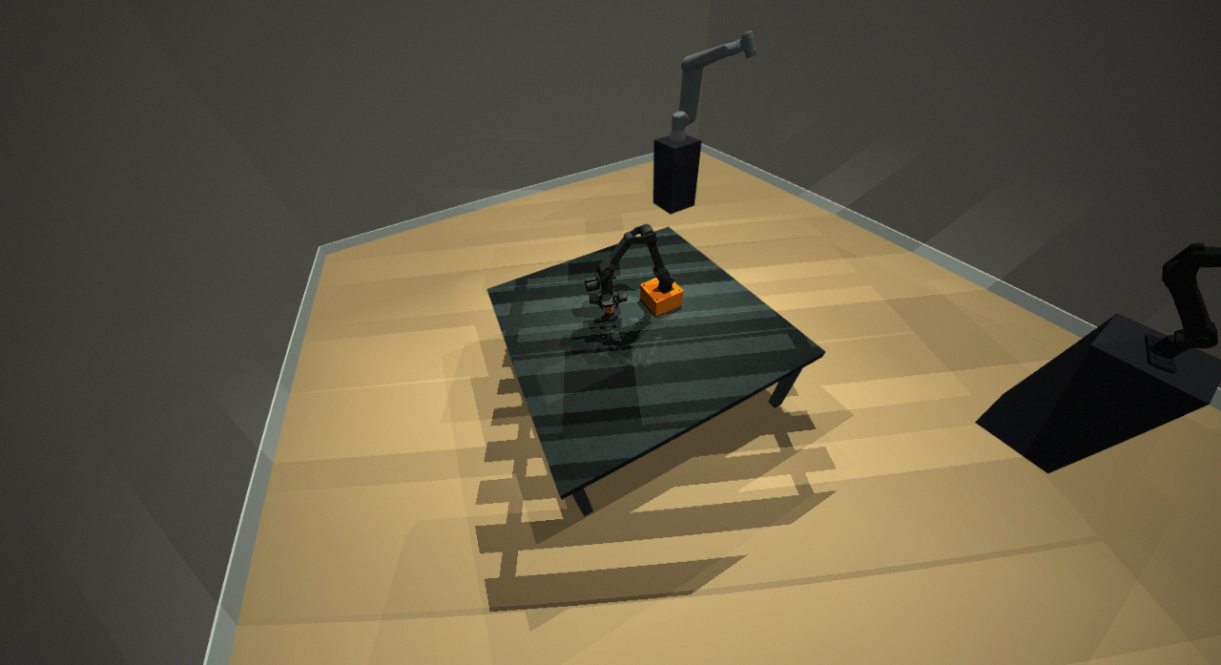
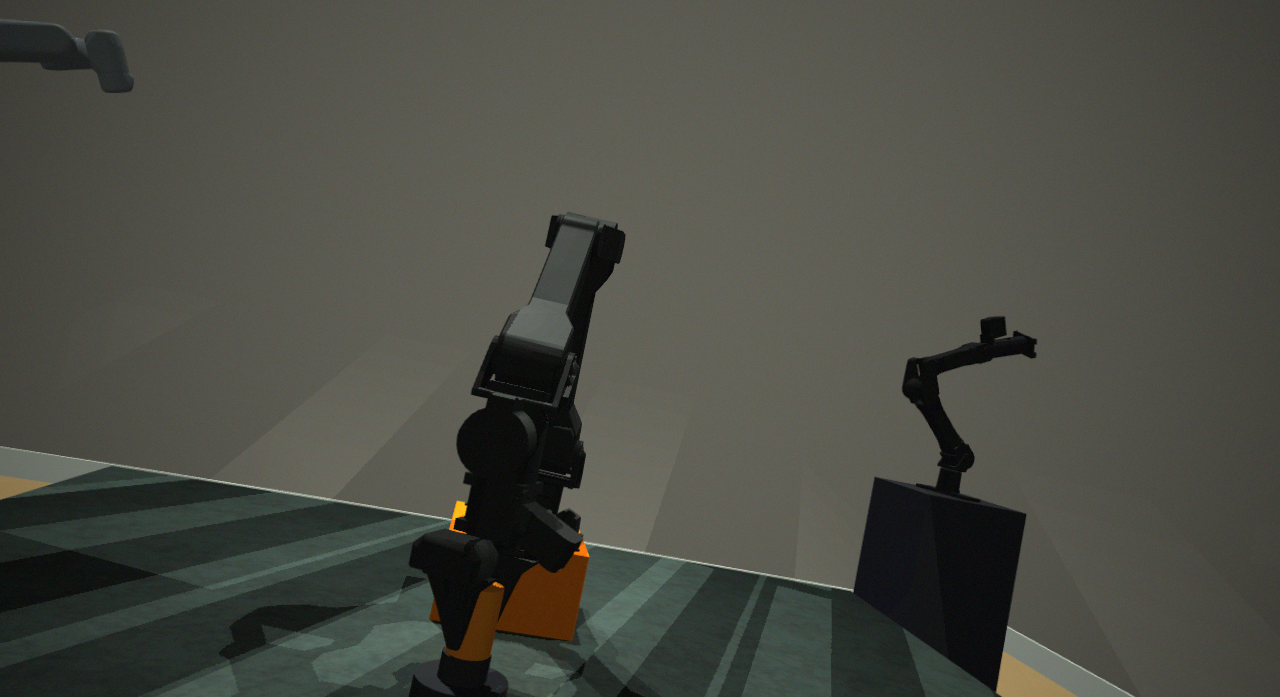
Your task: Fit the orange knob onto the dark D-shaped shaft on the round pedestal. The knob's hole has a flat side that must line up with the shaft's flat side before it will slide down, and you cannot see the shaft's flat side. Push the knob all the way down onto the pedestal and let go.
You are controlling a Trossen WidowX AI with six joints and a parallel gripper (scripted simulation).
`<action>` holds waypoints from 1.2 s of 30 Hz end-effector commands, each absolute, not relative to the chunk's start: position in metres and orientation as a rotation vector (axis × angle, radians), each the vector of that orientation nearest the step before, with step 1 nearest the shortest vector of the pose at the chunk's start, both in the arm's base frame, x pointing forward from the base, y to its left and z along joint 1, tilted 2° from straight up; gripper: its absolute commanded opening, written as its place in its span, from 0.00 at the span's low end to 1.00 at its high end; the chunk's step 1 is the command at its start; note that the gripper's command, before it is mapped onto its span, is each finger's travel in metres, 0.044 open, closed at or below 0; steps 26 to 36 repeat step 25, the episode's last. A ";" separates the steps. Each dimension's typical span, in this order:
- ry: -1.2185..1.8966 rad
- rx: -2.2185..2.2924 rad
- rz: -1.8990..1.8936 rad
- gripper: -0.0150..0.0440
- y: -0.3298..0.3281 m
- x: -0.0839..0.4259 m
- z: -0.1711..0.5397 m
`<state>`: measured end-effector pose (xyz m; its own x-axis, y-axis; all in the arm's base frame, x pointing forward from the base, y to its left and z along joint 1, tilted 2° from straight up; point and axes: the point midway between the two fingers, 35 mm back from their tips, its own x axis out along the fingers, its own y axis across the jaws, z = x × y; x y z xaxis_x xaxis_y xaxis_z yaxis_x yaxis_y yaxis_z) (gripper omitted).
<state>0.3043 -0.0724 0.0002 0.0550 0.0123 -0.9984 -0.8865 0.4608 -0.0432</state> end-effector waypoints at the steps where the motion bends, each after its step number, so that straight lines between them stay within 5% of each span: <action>1: 1.342 -0.861 0.830 1.00 -0.072 0.305 0.000; 11: 1.342 -0.861 0.830 1.00 -0.073 0.305 0.003; 18: 1.343 -0.858 0.828 1.00 -0.073 0.300 0.095; 36: 1.343 -0.859 0.828 1.00 -0.075 0.305 0.095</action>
